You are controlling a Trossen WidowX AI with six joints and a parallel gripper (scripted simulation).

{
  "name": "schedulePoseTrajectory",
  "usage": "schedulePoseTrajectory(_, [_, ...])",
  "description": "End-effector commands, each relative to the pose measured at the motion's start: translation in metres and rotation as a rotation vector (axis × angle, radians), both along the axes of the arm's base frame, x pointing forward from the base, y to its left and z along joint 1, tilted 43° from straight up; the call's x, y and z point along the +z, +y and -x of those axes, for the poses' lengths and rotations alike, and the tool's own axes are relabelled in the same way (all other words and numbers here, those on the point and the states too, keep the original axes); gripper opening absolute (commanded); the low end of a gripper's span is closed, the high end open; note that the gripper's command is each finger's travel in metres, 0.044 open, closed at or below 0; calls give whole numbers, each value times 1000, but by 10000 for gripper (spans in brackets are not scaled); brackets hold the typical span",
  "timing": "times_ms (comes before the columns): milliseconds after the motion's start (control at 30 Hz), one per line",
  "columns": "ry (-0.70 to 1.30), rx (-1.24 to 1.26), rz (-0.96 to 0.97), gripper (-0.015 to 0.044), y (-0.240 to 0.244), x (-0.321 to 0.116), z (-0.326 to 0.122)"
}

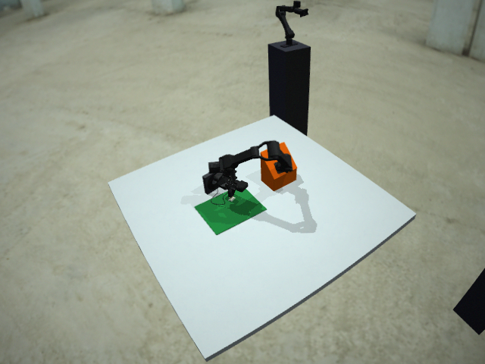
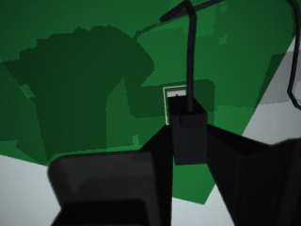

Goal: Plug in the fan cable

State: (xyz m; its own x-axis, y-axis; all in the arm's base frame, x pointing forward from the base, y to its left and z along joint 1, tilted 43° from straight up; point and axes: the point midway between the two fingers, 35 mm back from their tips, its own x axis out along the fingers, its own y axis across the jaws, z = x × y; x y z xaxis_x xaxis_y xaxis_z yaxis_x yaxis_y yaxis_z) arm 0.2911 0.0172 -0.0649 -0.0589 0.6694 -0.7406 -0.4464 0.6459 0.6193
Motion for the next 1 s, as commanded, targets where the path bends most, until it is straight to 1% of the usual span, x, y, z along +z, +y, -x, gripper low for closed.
schedulePoseTrajectory(0, [2, -4, -3, 0, 1, -1, 0])
schedulePoseTrajectory(967, [2, -4, -3, 0, 5, -5, 1])
